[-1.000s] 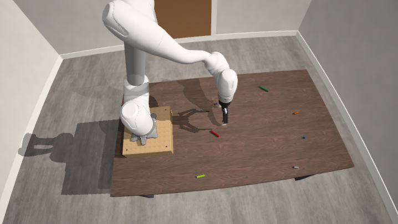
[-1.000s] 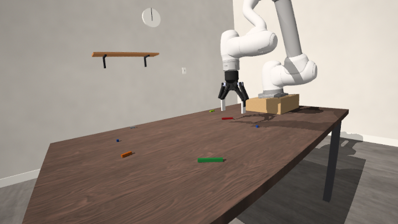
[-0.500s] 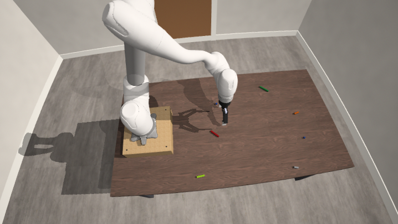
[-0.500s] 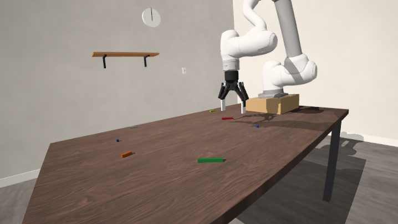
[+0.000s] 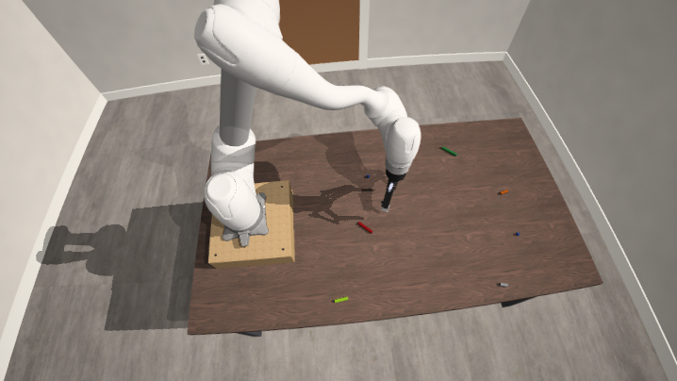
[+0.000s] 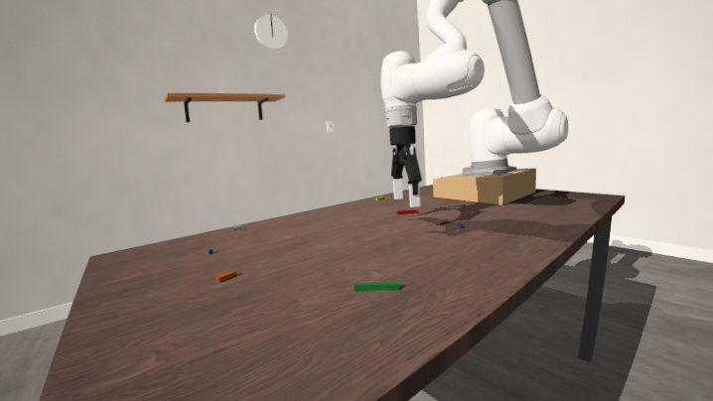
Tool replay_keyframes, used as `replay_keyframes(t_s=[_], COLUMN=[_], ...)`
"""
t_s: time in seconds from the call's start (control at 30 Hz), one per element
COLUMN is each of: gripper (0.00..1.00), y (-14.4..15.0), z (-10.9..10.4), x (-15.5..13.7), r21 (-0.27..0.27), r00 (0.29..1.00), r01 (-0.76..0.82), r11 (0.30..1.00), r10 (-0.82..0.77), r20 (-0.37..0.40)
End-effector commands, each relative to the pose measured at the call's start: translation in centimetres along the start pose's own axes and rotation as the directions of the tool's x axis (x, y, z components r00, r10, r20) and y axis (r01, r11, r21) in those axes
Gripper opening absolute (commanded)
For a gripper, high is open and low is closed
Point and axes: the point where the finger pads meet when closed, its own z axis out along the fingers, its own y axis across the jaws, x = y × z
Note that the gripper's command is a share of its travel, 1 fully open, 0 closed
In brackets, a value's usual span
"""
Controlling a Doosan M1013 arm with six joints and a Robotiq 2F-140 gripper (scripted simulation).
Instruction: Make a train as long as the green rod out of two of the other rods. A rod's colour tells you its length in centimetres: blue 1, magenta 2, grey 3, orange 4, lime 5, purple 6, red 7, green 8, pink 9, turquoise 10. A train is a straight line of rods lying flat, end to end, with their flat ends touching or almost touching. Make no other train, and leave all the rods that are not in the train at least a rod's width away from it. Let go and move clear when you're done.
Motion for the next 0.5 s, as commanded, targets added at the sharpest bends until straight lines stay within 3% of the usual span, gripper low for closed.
replay_keyframes(t_s=[0.0,0.07,0.17,0.47], gripper=[1.0,1.0,1.0,1.0], y=[0.7,0.7,1.3,1.3], z=[0.0,0.0,0.0,0.0], x=[-1.4,-1.4,-2.6,-2.6], r21=[0.013,0.013,0.012,0.012], r00=[0.986,0.986,0.958,0.956], r01=[-0.166,-0.166,-0.287,-0.293], r11=[0.986,0.986,0.958,0.956], r10=[0.166,0.166,0.287,0.293], r20=[0.008,0.008,0.009,0.009])
